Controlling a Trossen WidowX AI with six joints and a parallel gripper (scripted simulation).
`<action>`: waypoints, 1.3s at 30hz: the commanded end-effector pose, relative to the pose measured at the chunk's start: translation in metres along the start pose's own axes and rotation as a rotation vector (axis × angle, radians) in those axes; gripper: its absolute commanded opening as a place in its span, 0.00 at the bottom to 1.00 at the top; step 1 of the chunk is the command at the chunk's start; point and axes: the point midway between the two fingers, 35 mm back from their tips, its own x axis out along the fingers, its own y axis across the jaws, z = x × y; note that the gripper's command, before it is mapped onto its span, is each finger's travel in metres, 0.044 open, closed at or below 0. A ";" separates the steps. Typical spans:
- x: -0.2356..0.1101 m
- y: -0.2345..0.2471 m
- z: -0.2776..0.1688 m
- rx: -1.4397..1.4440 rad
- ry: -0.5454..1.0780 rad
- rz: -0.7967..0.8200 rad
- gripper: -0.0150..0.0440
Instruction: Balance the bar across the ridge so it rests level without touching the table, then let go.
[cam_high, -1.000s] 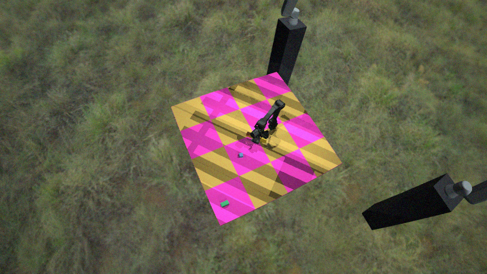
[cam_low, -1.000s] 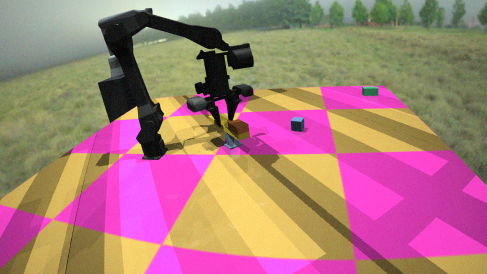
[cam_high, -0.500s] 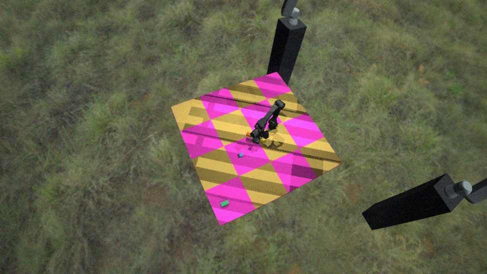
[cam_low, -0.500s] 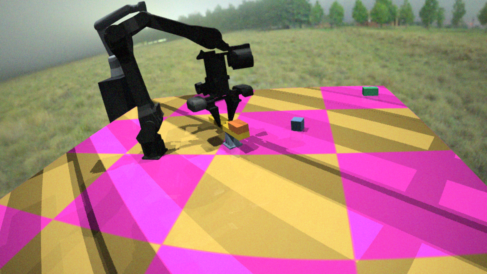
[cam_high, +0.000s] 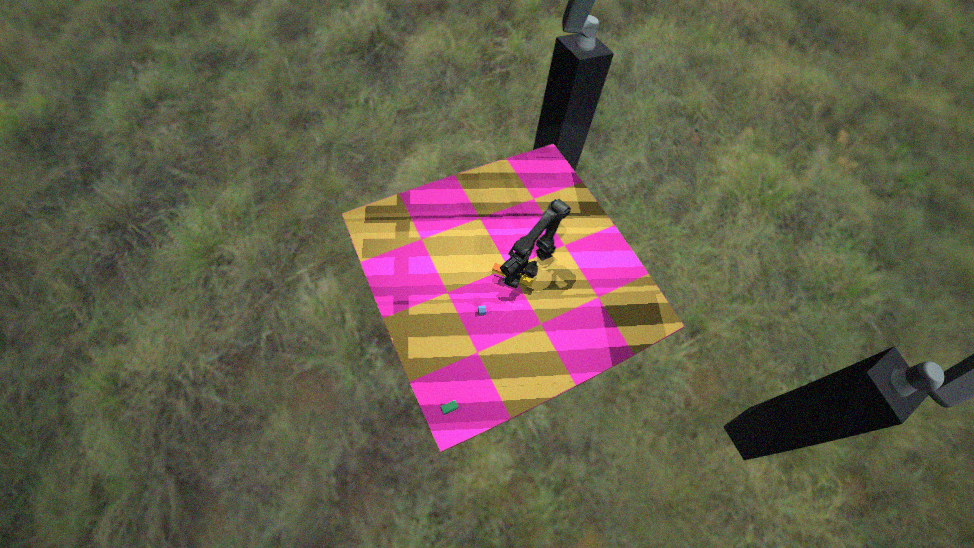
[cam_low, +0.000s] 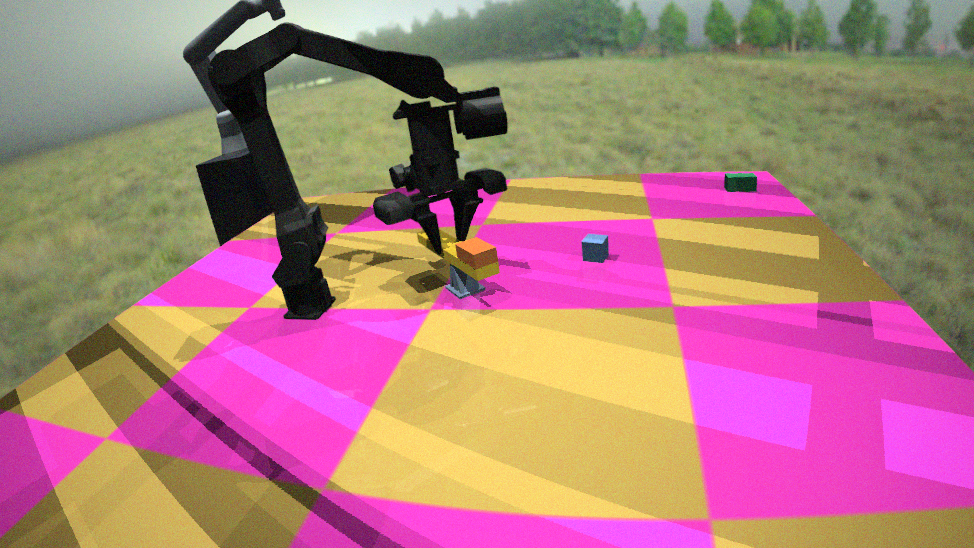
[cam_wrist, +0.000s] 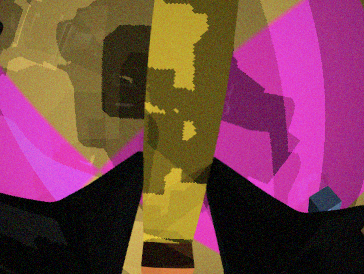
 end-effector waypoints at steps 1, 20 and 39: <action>0.000 0.000 0.000 0.000 0.000 0.000 0.25; 0.000 0.000 0.000 0.000 0.000 0.000 0.54; 0.000 0.000 0.000 0.000 0.000 0.000 0.54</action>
